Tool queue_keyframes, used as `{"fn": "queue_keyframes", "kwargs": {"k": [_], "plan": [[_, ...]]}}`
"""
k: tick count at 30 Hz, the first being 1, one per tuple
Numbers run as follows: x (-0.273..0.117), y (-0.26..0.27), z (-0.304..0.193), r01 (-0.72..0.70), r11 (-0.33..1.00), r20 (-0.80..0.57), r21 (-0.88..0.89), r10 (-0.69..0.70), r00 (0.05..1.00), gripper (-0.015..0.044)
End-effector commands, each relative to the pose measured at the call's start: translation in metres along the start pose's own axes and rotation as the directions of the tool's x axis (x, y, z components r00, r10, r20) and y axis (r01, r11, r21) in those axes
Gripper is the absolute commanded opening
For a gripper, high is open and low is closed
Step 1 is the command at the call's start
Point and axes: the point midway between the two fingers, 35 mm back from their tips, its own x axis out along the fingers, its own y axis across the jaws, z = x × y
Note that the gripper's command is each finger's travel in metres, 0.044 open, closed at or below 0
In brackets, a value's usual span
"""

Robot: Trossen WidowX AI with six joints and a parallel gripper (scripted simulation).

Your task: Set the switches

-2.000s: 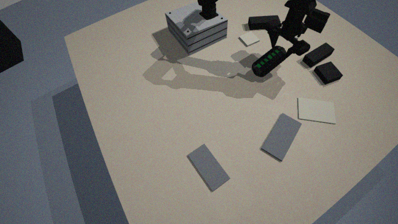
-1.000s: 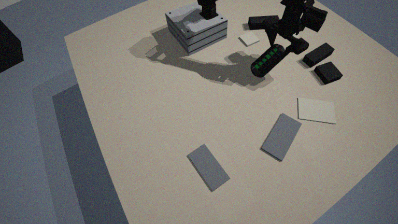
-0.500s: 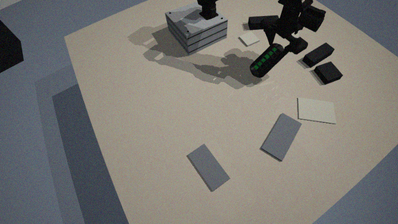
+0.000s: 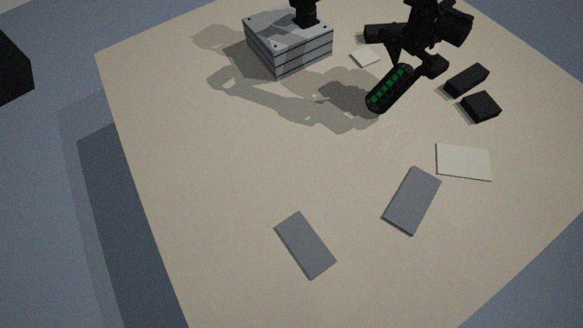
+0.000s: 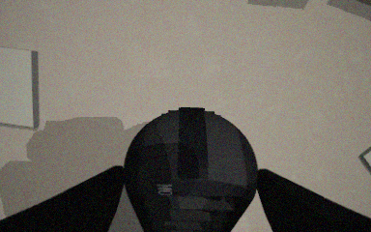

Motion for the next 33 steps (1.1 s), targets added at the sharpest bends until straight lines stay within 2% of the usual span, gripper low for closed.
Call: {"fn": "queue_keyframes", "kwargs": {"k": [1, 33], "plan": [[-0.005, 0.000, -0.005, 0.007, 1.000, 0.008, 0.004, -0.007, 1.000, 0.0335], [-0.018, 0.000, -0.029, 0.007, 1.000, 0.073, 0.004, -0.008, 0.997, 0.0335]]}}
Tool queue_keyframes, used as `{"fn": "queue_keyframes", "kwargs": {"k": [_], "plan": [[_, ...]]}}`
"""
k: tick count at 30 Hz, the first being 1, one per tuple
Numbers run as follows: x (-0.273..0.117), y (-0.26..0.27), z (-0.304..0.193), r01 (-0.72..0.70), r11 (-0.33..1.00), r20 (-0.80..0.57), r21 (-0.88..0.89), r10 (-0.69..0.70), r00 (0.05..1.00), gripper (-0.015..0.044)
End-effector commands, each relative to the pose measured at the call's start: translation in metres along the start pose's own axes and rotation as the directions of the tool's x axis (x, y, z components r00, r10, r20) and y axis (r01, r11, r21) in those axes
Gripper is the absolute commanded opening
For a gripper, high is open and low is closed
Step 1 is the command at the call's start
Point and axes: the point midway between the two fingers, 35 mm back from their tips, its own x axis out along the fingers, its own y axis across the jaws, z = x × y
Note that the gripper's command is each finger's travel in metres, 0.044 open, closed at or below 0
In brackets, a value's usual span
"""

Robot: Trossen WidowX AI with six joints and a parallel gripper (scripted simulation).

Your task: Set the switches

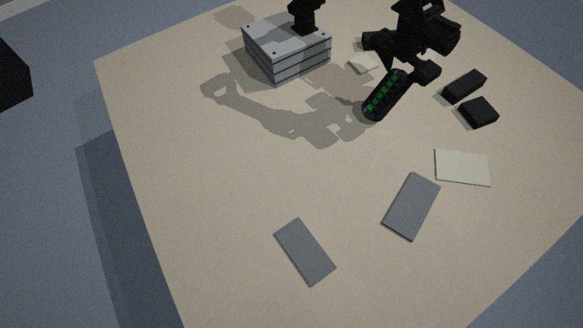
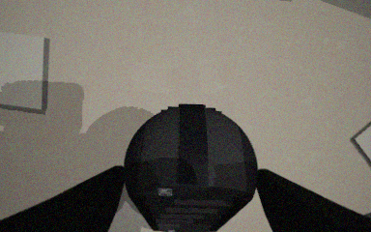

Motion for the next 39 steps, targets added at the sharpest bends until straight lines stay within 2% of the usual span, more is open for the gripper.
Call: {"fn": "queue_keyframes", "kwargs": {"k": [1, 39], "plan": [[-0.004, 0.000, -0.006, 0.005, 1.000, 0.005, 0.004, -0.005, 1.000, 0.0335], [-0.016, 0.000, -0.035, 0.005, 1.000, 0.079, 0.004, -0.005, 0.997, 0.0335]]}}
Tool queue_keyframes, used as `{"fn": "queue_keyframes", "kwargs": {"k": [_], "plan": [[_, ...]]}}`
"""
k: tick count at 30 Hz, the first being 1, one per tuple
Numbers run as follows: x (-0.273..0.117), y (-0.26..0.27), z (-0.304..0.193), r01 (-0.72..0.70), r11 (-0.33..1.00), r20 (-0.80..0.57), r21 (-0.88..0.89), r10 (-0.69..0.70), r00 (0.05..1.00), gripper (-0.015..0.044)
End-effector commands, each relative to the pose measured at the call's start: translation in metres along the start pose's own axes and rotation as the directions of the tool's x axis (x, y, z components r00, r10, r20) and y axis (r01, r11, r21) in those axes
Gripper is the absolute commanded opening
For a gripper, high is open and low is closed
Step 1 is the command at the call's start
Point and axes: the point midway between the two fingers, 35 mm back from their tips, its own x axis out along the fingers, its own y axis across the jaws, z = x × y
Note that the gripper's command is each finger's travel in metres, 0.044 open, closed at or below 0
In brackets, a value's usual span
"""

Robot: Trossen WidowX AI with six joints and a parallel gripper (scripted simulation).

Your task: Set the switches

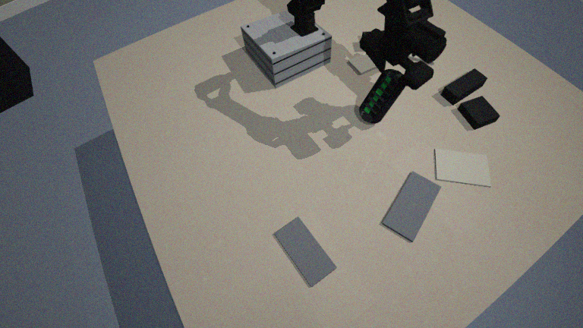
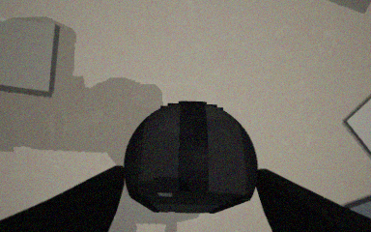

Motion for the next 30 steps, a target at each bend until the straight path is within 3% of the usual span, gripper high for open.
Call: {"fn": "queue_keyframes", "kwargs": {"k": [1, 30], "plan": [[-0.002, 0.000, -0.007, 0.002, 1.000, 0.002, 0.005, -0.002, 1.000, 0.0335], [-0.012, 0.000, -0.029, 0.002, 1.000, 0.060, 0.005, -0.003, 0.998, 0.0335]]}}
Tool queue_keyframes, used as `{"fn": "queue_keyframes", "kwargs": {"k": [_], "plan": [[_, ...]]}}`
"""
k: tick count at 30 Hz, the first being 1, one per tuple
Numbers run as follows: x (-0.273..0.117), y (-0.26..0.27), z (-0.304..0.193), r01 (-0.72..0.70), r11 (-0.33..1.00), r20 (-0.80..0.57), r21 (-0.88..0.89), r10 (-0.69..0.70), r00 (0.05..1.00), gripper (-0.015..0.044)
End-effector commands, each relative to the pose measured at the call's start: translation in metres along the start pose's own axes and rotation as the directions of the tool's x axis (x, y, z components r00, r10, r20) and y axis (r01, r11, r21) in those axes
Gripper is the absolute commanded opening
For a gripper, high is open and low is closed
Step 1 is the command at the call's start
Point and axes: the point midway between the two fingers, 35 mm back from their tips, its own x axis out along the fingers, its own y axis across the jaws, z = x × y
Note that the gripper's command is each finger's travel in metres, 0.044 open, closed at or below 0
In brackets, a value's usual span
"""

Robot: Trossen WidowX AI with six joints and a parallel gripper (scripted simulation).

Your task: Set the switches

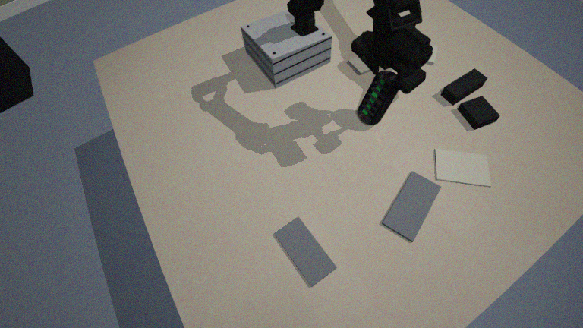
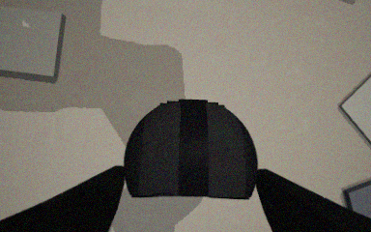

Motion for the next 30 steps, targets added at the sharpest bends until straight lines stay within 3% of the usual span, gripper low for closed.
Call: {"fn": "queue_keyframes", "kwargs": {"k": [1, 30], "plan": [[-0.001, 0.000, -0.006, -0.003, 1.000, 0.010, 0.005, 0.003, 1.000, 0.0335], [-0.009, 0.000, -0.028, -0.003, 1.000, -0.011, 0.005, 0.003, 1.000, 0.0335]]}}
